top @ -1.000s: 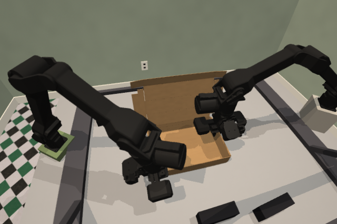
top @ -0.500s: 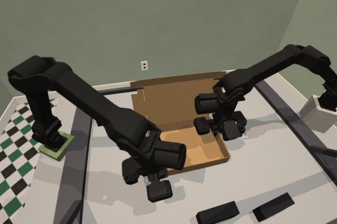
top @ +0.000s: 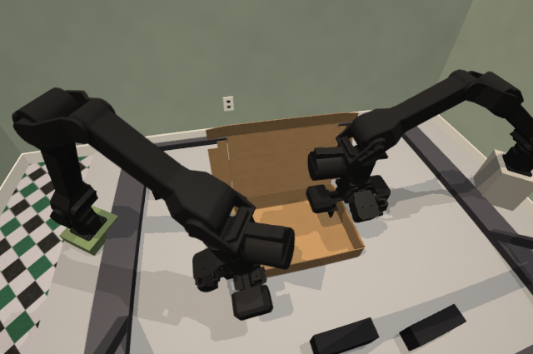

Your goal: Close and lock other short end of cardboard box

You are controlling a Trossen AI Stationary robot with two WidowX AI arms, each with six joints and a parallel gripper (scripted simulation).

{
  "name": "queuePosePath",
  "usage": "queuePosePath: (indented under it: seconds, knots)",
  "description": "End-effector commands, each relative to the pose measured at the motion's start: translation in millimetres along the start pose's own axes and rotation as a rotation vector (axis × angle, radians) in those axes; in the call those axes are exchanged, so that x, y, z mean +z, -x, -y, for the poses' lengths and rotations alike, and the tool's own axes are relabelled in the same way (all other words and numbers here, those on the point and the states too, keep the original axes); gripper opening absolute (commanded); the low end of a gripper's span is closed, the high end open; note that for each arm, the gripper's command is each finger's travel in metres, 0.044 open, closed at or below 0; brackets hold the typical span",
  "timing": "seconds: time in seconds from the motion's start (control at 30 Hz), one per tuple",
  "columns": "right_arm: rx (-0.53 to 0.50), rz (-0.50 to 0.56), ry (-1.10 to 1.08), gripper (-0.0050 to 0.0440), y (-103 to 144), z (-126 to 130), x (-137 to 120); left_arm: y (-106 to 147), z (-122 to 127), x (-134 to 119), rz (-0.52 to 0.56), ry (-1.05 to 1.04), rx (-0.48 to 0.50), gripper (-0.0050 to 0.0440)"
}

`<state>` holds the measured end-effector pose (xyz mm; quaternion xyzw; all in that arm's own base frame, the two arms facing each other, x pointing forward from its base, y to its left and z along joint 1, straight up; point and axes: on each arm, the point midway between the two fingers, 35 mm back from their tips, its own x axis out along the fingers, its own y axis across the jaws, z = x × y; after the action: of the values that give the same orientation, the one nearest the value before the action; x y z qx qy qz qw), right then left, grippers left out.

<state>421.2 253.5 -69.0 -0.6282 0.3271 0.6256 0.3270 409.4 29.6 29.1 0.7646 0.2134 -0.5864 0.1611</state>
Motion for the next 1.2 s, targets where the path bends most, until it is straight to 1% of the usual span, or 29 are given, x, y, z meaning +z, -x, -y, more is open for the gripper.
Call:
queuePosePath:
  seconds: [0.0,0.1,0.13,0.63,0.73,0.83,0.87,0.9,1.17]
  knots:
    - [-0.040,-0.004,0.002,0.0348,16.5,7.8,-0.9,9.2,-2.7,-5.8,-0.023,0.006,0.018,0.0058]
    - [-0.040,-0.004,0.002,0.0420,16.5,7.8,-0.9,9.2,-2.7,-5.8,-0.023,0.006,0.018,0.0058]
    - [-0.040,-0.004,0.002,0.0437,16.5,7.8,-0.9,9.2,-2.7,-5.8,-0.023,0.006,0.018,0.0058]
    - [-0.040,-0.004,0.002,0.0437,18.7,7.9,-0.9,9.2,-2.7,-5.8,-0.023,0.006,0.018,0.0058]
    - [-0.040,-0.004,0.002,0.0437,38.6,8.1,-1.0,9.2,-2.7,-5.8,-0.023,0.006,0.018,0.0058]
    - [-0.040,-0.004,0.002,0.0437,74.2,6.0,-0.9,9.2,-2.7,-5.8,-0.023,0.006,0.018,0.0058]
    - [-0.040,-0.004,0.002,0.0437,81.9,5.1,-0.9,9.2,-2.7,-5.8,-0.023,0.006,0.018,0.0058]
    - [-0.040,-0.004,0.002,0.0437,85.1,4.7,-0.9,9.2,-2.7,-5.8,-0.023,0.006,0.018,0.0058]
    - [-0.040,-0.004,0.002,0.0437,85.3,4.8,-1.0,9.2,-2.7,-5.8,-0.023,0.006,0.018,0.0058]
